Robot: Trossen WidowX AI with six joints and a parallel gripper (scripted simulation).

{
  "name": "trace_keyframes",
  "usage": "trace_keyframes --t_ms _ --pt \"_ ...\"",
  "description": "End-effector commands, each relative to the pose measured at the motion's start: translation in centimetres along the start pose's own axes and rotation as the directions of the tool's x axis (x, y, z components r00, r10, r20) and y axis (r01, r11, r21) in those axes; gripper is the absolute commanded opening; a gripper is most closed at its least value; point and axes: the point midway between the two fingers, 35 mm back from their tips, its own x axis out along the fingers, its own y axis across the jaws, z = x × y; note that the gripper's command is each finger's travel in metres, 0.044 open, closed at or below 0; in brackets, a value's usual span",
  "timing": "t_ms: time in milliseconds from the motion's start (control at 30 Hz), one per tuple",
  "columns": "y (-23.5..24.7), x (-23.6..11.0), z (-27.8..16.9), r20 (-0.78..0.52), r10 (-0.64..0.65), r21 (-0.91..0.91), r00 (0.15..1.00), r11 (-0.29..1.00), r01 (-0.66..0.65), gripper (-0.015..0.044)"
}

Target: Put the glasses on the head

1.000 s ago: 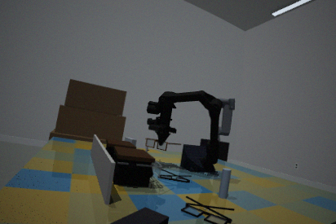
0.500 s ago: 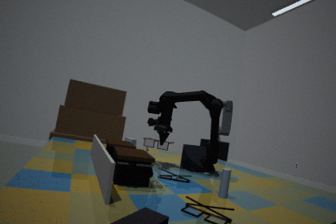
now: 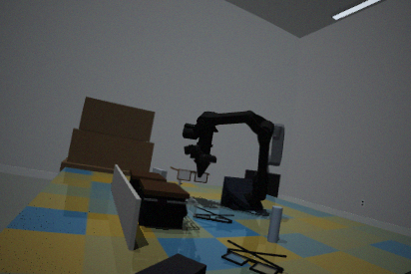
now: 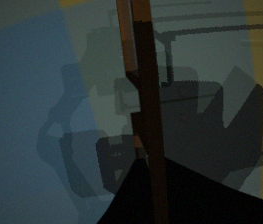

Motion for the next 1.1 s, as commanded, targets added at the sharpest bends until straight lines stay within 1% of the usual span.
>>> trace_keyframes --t_ms 0,233,500,767,1067 --pt "0.1 0.0 -0.4 -0.007 -0.001 -0.107 1.000 0.994 0.000 0.0000" --pt "0.1 -0.1 -0.8 -0.008 -0.001 -0.338 1.000 0.941 -0.001 0.0000" --pt "0.1 -0.2 -1.2 -0.009 -0.002 -0.578 1.000 0.816 -0.004 0.0000" --pt "0.2 -0.3 -1.6 -0.010 -0.002 -0.776 1.000 0.631 -0.006 0.0000" --pt "0.2 -0.3 -2.1 -0.011 -0.002 -0.930 1.000 0.368 -0.009 0.0000"
